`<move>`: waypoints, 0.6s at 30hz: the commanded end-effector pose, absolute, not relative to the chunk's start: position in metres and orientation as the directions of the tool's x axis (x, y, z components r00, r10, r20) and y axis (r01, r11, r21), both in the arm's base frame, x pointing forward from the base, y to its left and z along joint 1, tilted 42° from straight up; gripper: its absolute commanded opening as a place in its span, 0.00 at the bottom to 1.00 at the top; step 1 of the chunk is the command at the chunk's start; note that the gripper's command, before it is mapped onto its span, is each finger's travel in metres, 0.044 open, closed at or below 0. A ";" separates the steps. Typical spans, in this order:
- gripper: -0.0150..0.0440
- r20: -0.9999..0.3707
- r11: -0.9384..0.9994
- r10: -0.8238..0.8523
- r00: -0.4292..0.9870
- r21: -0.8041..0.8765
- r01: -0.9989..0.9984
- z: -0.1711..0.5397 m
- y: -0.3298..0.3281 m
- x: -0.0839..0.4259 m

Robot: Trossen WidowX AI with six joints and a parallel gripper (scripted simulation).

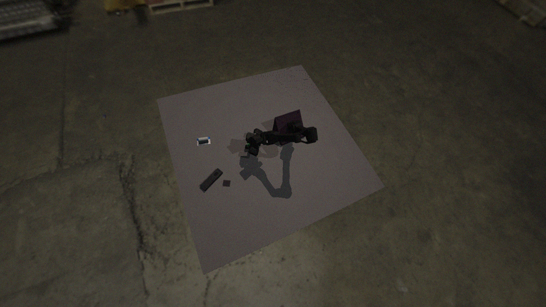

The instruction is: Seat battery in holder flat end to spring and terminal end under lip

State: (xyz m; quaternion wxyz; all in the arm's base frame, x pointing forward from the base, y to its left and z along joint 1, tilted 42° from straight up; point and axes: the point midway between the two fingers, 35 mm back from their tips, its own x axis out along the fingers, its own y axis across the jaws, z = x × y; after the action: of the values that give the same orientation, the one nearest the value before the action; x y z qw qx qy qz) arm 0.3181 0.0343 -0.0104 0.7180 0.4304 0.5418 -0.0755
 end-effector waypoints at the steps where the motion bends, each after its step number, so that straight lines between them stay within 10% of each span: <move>1: 0.37 -0.845 0.615 0.350 0.404 0.533 0.581 -0.011 0.036 0.315; 18: 0.37 -0.843 0.613 0.352 0.407 0.536 0.580 -0.008 0.044 0.303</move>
State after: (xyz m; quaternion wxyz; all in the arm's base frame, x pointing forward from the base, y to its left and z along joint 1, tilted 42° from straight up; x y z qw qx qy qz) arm 0.3080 0.0410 -0.0069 0.7216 0.4318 0.5355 -0.0784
